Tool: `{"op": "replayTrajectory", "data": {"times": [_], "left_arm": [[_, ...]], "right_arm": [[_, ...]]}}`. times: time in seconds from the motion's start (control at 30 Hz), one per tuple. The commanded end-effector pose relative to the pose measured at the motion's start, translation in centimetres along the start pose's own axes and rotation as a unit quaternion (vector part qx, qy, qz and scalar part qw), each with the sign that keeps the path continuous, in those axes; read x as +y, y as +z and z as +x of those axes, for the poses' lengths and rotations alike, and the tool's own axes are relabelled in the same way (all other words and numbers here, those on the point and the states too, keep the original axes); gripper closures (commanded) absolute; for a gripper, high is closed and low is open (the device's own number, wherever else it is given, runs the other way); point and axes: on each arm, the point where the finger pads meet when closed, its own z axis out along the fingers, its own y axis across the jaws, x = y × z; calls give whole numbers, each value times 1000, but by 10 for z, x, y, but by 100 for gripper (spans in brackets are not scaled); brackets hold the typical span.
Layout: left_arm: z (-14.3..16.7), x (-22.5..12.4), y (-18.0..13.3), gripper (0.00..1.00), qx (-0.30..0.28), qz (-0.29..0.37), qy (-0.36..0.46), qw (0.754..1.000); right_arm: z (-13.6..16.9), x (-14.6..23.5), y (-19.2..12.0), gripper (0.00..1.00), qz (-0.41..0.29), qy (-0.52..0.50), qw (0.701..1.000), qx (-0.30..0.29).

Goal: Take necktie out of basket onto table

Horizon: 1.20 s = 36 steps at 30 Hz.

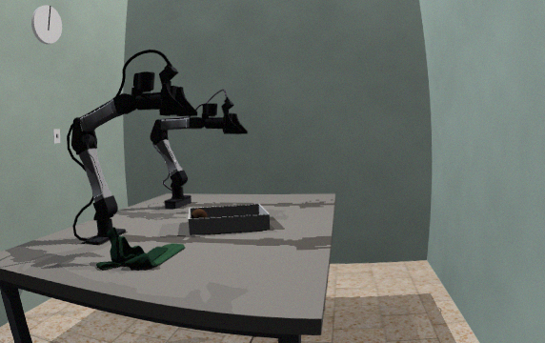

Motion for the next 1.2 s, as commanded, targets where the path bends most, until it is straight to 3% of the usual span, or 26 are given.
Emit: {"op": "replayTrajectory", "data": {"times": [0.0, 1.17], "left_arm": [[-10, 0, -3, 0, -24, 0, 0, 1000], [-6, 0, -4, 0, -27, 0, 0, 1000]], "right_arm": [[-6, 0, 1, 0, 2, 2, 1000, -3], [4, 0, 1, 0, 2, 2, 1000, -3]]}}
